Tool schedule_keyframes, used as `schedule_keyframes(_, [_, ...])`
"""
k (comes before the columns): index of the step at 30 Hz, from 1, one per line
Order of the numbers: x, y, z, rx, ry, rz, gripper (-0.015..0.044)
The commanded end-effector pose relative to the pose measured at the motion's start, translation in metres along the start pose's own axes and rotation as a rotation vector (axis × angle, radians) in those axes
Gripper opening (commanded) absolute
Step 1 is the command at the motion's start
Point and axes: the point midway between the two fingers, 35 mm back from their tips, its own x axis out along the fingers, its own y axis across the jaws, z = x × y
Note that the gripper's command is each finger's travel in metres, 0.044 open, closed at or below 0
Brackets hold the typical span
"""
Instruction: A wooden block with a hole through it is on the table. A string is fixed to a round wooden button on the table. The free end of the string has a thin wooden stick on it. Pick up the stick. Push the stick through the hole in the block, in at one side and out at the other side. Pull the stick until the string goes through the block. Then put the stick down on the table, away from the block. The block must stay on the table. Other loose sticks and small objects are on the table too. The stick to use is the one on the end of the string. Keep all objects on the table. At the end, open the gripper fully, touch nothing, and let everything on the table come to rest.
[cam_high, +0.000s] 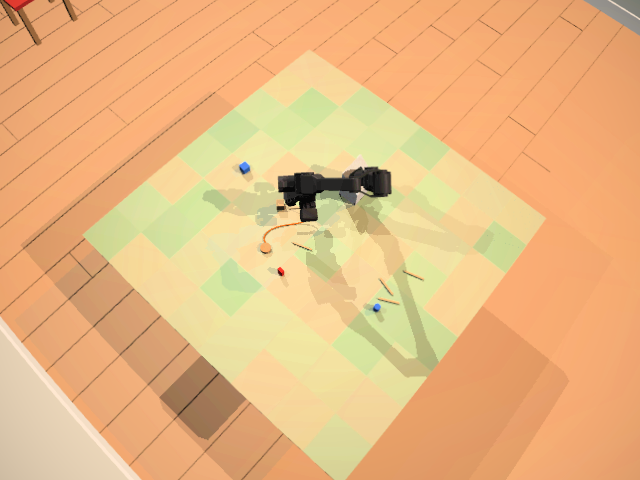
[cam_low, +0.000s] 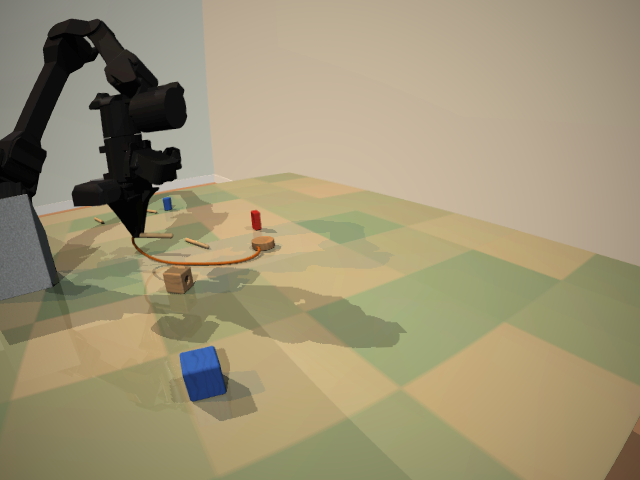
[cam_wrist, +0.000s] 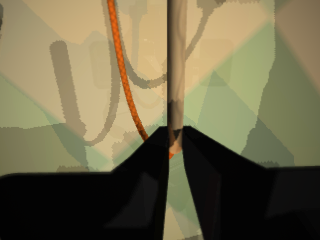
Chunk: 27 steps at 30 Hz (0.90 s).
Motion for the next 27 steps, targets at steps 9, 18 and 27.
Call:
schedule_keyframes(9, [0.001, 0.002, -0.014, 0.004, 0.008, 0.005, 0.0])
schedule_keyframes(18, [0.0, 0.002, -0.026, 0.005, 0.009, 0.005, 0.0])
schedule_keyframes(27, [0.0, 0.002, -0.038, 0.005, 0.01, 0.005, 0.0])
